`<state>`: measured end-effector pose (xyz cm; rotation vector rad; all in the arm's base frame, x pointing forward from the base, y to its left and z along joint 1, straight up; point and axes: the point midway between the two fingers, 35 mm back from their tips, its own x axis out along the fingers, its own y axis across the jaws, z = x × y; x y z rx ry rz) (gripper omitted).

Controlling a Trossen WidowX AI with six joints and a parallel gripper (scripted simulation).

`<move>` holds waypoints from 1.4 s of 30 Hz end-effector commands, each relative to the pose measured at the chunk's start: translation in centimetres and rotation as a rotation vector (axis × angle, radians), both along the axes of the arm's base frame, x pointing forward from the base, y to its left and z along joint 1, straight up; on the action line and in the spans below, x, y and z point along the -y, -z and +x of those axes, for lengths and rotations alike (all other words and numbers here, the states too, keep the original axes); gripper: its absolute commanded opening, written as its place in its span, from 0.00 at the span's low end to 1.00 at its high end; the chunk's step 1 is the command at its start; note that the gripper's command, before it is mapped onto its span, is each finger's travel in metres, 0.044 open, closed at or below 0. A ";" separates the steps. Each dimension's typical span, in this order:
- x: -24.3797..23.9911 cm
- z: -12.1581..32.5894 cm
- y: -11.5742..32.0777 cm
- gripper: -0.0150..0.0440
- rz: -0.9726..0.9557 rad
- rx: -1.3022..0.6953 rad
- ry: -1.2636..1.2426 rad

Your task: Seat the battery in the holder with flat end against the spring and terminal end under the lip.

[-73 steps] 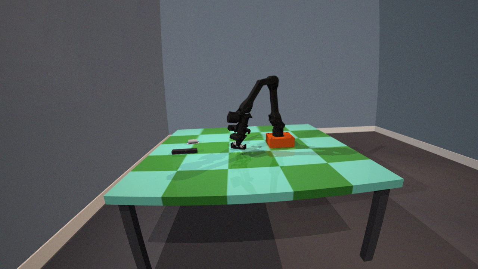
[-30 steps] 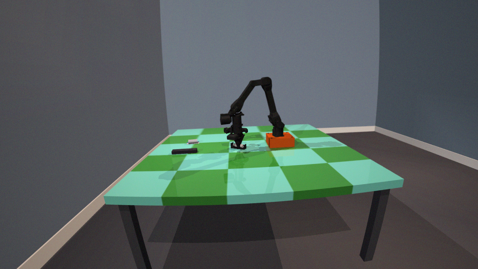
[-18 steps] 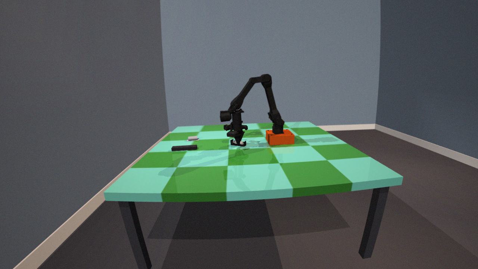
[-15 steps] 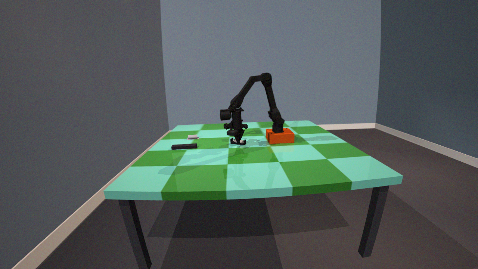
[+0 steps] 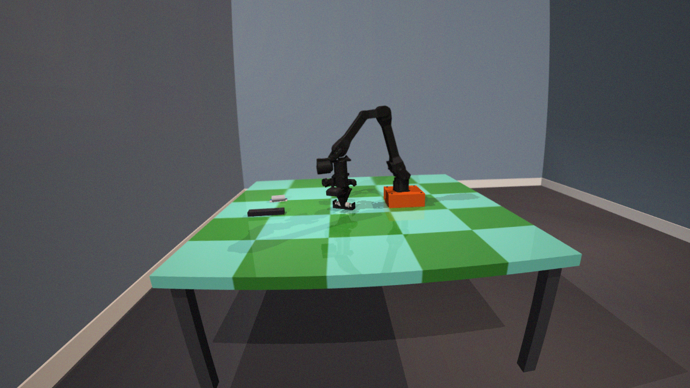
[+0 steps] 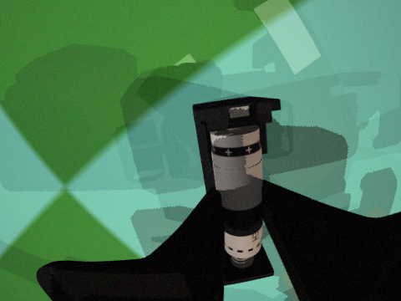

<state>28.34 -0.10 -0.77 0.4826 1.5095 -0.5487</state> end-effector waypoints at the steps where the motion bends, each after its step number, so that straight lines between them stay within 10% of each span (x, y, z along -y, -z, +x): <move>1: 0.1 0.2 0.2 0.37 0.008 -0.012 -0.005; 35: 0.4 0.5 -1.5 0.55 0.008 -0.006 -0.001; 42: 0.4 0.5 -6.9 0.86 0.007 -0.007 -0.001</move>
